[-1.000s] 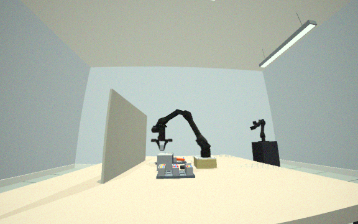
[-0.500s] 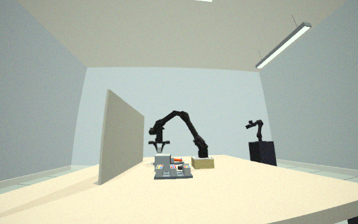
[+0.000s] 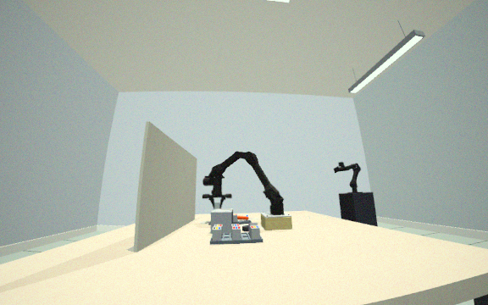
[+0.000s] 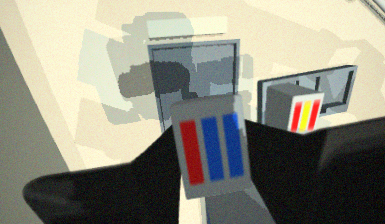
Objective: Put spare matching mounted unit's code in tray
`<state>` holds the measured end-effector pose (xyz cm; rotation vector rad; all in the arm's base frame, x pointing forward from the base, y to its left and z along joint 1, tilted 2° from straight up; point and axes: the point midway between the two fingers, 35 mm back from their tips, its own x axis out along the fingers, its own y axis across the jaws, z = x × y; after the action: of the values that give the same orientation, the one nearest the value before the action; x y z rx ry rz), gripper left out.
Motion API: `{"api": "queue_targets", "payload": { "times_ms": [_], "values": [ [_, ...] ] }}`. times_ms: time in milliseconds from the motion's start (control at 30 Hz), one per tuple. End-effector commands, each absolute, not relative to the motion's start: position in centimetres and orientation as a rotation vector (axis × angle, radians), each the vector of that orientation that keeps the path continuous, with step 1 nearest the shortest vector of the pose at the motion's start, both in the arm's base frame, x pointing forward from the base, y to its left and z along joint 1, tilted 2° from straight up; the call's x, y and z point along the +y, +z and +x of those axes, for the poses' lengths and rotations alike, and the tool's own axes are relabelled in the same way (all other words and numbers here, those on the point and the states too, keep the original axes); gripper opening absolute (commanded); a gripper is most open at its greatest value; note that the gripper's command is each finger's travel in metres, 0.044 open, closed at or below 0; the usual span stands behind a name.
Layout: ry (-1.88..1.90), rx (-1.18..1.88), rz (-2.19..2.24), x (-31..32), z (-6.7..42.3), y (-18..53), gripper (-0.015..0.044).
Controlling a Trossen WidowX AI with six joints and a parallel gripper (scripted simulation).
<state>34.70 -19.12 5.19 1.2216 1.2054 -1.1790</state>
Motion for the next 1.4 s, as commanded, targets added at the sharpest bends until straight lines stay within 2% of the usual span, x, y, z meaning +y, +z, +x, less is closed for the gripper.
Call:
{"api": "queue_targets", "payload": {
  "times_ms": [0, 1367],
  "values": [
    [-1.181, 1.201, 1.229, -19.1, 34.8, 4.8, 0.0000],
    [-1.182, 1.202, 1.229, -18.8, 34.5, 1.1, 0.0000]
  ]
}}
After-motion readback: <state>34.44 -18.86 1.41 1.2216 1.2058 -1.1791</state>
